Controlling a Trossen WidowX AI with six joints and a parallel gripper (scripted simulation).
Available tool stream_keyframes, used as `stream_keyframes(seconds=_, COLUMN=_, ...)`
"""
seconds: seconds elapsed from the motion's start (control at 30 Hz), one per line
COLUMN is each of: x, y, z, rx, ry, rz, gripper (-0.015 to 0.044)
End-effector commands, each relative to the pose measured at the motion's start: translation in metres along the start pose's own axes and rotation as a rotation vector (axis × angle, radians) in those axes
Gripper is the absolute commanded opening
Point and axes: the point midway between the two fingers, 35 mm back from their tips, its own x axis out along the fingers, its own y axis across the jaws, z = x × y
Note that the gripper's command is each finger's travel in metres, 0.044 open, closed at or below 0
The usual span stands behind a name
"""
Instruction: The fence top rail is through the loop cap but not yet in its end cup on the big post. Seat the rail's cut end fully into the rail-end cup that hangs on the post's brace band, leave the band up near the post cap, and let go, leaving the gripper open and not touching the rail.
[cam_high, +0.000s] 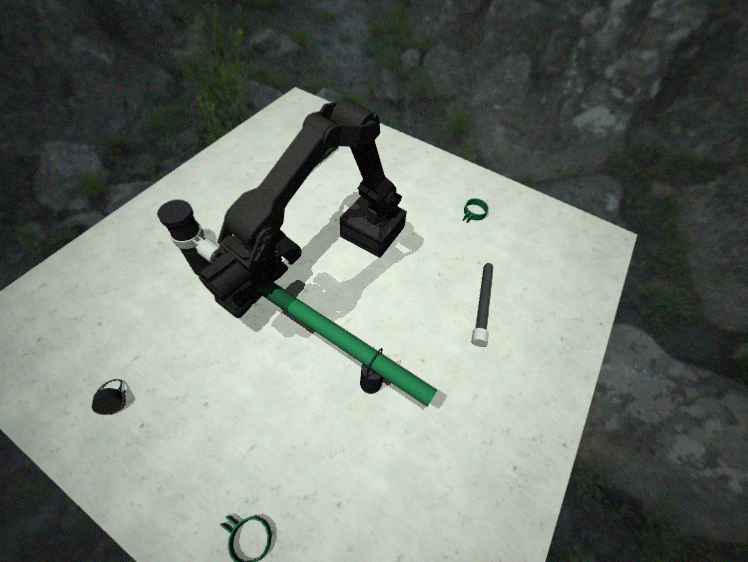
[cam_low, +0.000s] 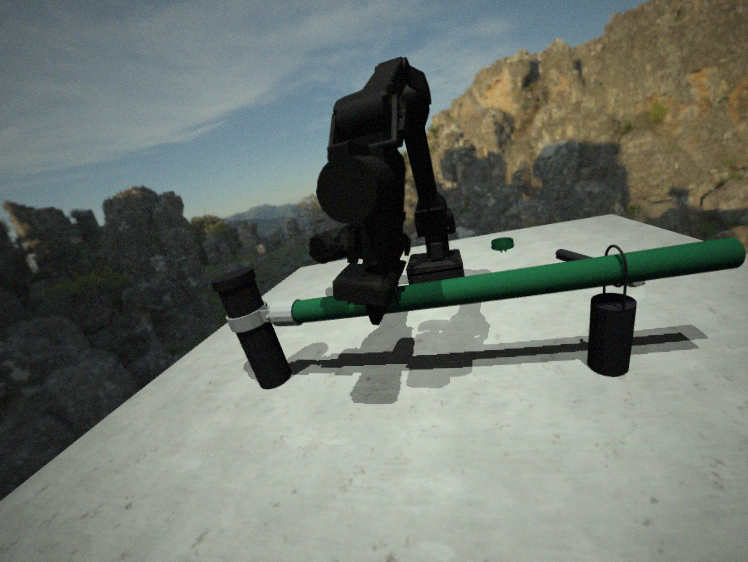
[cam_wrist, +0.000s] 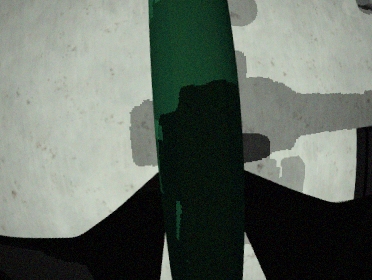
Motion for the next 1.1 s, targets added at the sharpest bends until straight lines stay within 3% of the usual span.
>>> stream_keyframes(seconds=0.0, x=0.0, y=0.0, z=0.004, rx=0.0, ry=-0.003, rz=0.003, gripper=0.0)
stream_keyframes(seconds=1.07, x=0.001, y=0.001, z=0.016, rx=0.0, ry=-0.004, rz=0.003, gripper=0.0)
